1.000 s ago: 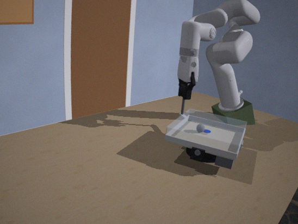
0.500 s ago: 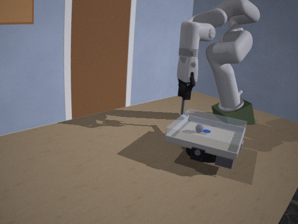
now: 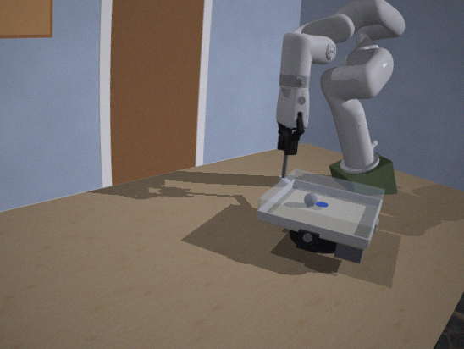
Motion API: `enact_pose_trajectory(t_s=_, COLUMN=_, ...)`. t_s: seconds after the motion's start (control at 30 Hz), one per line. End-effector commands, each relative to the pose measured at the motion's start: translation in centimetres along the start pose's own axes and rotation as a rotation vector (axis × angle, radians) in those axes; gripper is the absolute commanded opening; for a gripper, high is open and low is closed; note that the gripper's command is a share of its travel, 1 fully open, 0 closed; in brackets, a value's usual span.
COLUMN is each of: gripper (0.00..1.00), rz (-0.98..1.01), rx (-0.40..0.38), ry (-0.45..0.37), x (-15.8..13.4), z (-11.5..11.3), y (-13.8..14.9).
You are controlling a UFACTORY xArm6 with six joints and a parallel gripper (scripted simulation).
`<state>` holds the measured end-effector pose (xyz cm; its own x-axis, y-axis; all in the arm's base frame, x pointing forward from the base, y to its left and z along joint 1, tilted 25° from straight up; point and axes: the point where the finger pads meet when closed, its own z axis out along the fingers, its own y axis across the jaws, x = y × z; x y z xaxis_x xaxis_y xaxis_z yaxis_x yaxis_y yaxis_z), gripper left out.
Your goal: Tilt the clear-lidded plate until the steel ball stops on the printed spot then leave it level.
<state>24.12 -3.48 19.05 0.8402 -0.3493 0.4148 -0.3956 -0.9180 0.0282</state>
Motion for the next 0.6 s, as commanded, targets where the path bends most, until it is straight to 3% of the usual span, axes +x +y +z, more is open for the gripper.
enact_pose_trajectory(t_s=0.0, gripper=0.0, rz=0.001, rx=0.002, ry=0.0, x=-0.14, z=-0.11, y=-0.05)
enact_pose_trajectory(t_s=0.57, gripper=0.0, rz=0.001, rx=0.002, ry=0.0, x=0.09, z=0.21, y=0.09)
